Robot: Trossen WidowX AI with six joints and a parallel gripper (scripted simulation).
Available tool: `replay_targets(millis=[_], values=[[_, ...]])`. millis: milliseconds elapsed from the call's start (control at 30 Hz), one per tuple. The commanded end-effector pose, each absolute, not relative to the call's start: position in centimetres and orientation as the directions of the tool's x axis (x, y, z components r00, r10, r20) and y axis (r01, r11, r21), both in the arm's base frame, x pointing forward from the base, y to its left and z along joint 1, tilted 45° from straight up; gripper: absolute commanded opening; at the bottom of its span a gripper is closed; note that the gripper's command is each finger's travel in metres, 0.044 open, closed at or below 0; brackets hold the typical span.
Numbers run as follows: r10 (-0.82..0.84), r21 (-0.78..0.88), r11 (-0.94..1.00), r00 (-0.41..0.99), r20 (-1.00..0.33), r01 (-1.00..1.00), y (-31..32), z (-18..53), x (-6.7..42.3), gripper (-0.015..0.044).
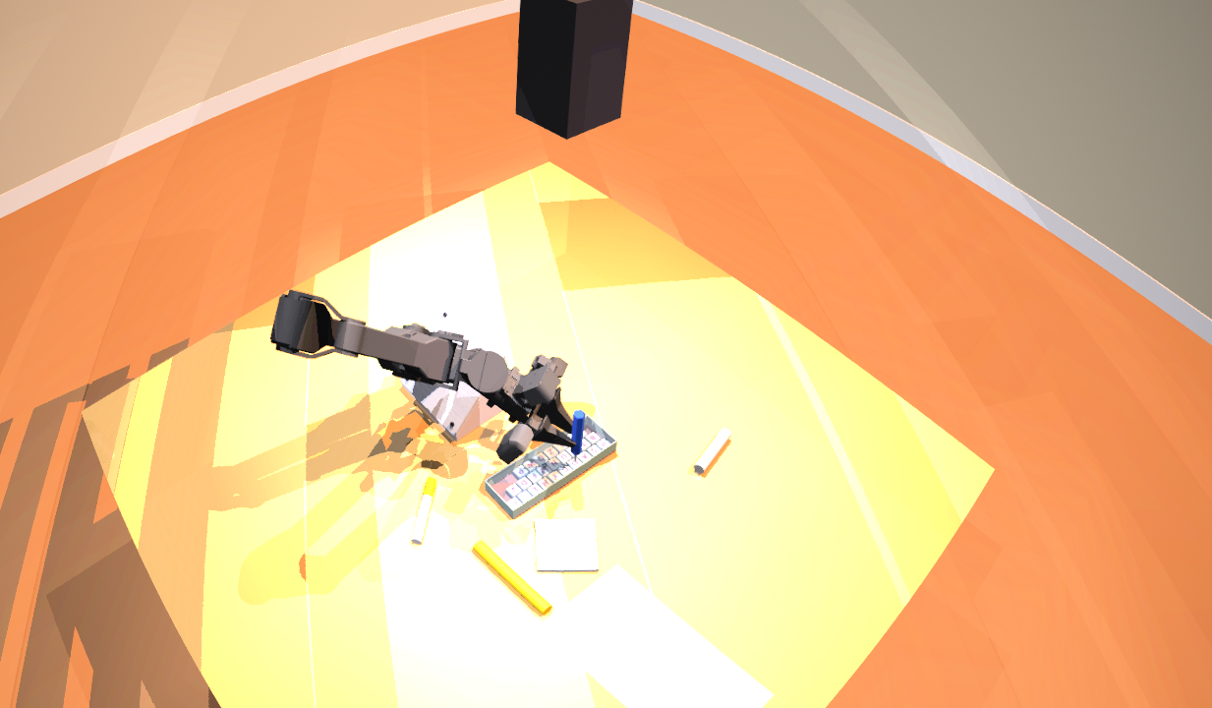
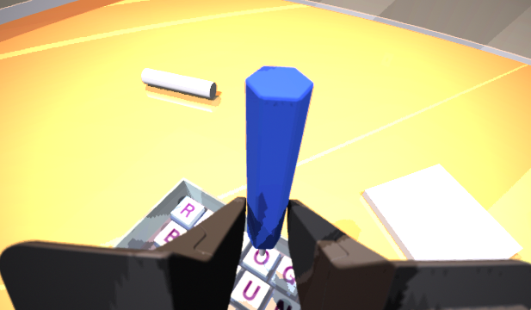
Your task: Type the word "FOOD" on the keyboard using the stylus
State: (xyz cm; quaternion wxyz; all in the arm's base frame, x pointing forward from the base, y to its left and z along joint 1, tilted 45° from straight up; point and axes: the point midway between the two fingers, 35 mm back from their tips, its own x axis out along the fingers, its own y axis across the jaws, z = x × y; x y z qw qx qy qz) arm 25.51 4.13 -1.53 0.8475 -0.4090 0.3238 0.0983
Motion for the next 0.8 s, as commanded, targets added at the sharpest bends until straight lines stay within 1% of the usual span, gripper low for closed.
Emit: replay_targets(millis=[0, 767], values=[[-0.093, -0.628, 0.643, 0.770, -0.632, -0.438, 4.08, -1.73, 25.47, 0.0081], [-0.093, -0.628, 0.643, 0.770, -0.632, -0.438, 3.63, -2.18, 25.45, 0.0081]])
